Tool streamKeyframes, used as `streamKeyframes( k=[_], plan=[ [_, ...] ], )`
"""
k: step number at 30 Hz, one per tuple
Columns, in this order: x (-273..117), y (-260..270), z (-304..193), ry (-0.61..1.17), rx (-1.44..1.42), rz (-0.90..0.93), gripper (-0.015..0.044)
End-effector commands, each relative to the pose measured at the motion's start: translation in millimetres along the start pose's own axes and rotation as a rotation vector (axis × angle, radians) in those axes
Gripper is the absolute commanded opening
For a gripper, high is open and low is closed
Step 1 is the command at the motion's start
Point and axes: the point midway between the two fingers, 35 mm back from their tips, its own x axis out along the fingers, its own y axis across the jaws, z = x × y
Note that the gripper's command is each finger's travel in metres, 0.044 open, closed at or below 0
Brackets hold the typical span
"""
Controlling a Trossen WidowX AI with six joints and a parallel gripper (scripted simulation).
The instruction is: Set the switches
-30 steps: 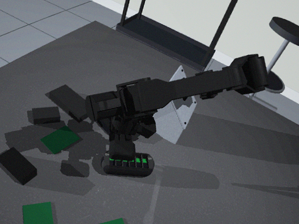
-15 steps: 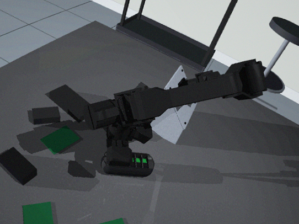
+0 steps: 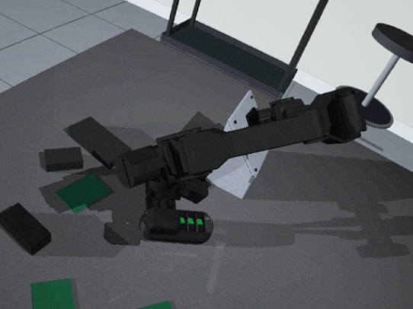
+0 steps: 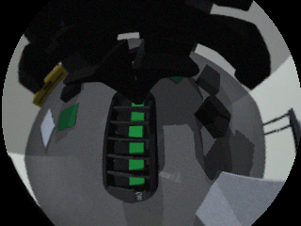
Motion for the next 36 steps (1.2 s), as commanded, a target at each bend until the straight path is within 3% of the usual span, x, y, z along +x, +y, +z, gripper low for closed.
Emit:
streamKeyframes(
  k=[1,21,26,32,36],
  plan=[
    [3,0,1,-0.005,0.006,-0.002,0.0000],
    [3,0,1,-0.005,0.006,-0.002,0.0000],
    [-40,0,1,-0.003,0.006,-0.001,0.0000],
    [-42,0,2,-0.003,0.007,-0.001,0.0000],
    [-45,-6,31,-0.004,0.016,-0.001,0.0000]
  ],
)
